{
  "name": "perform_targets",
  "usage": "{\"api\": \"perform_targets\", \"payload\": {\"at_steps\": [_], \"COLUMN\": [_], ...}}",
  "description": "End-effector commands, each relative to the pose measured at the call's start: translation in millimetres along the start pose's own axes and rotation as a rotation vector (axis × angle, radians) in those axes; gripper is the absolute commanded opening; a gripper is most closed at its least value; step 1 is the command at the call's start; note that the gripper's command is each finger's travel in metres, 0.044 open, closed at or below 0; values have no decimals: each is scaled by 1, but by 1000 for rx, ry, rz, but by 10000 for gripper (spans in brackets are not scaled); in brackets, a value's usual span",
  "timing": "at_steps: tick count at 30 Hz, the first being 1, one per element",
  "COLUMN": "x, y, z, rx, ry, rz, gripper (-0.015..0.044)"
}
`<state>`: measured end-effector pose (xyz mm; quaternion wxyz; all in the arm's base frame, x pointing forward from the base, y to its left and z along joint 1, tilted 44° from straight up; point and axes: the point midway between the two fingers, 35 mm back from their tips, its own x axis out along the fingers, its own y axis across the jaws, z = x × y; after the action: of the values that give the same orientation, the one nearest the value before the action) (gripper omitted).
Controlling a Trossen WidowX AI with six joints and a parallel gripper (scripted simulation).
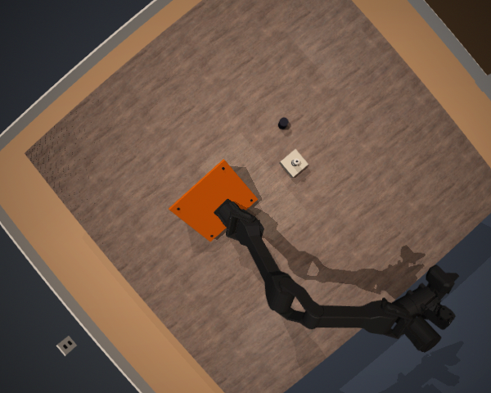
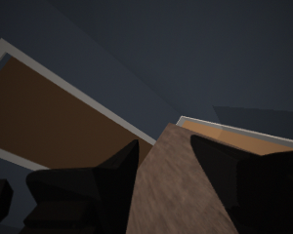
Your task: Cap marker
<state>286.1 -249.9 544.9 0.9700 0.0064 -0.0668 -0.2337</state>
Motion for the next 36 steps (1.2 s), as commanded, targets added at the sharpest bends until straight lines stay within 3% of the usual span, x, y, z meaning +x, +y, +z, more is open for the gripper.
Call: {"api": "perform_targets", "payload": {"at_steps": [1,10,19,28,36], "x": [34,74,82,55,-3], "y": [17,64,141,208,258], "z": [-53,-152,-260,-364,-453], "rx": [14,1,-104,-300,-609], "ry": [138,407,704,1000,1264], "rz": [21,72,169,243,319], "gripper": [258,258,258,258,258]}}
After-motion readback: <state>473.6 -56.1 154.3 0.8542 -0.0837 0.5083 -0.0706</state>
